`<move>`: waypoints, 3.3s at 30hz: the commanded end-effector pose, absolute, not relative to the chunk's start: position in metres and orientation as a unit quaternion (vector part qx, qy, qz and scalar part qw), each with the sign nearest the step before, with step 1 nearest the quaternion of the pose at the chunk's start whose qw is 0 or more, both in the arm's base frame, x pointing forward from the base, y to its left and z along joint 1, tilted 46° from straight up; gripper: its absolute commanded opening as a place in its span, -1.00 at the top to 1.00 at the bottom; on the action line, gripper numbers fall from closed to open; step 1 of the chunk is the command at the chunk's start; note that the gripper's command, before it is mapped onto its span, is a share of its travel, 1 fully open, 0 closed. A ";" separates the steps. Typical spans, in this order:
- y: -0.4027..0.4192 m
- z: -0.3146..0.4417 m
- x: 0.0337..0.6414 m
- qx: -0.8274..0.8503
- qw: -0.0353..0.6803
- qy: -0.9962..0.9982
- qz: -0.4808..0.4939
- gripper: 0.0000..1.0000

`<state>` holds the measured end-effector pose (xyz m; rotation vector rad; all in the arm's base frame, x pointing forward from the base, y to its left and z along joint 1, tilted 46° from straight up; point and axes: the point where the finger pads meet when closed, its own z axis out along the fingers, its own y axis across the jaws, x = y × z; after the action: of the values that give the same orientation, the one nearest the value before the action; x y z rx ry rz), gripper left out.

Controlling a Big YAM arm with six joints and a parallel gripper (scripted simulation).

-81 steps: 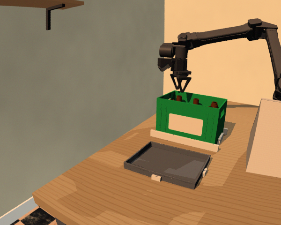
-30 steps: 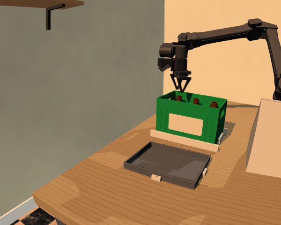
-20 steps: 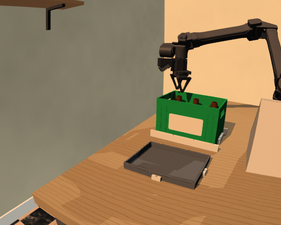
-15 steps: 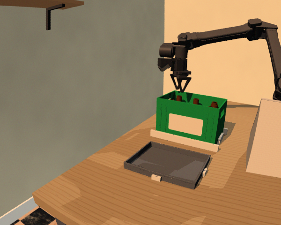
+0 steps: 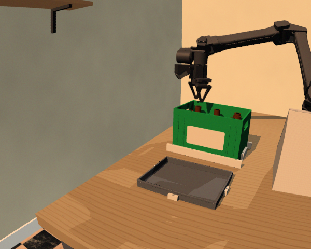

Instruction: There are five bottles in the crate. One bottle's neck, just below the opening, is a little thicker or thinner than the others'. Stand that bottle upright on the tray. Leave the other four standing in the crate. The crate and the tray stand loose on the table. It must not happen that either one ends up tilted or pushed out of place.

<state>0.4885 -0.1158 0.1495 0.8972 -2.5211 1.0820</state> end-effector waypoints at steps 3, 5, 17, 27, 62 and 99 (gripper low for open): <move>-0.127 0.147 0.496 0.297 0.127 -0.870 0.373 -0.21; -0.127 0.148 0.497 0.297 0.127 -0.870 0.373 -0.21; -0.127 0.148 0.497 0.297 0.127 -0.870 0.373 -0.21; -0.127 0.148 0.497 0.297 0.127 -0.870 0.373 -0.21; -0.127 0.148 0.497 0.297 0.127 -0.870 0.373 -0.21; -0.127 0.151 0.500 0.296 0.124 -0.870 0.374 -0.21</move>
<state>0.4887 -0.1158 0.1496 0.8971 -2.5214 1.0823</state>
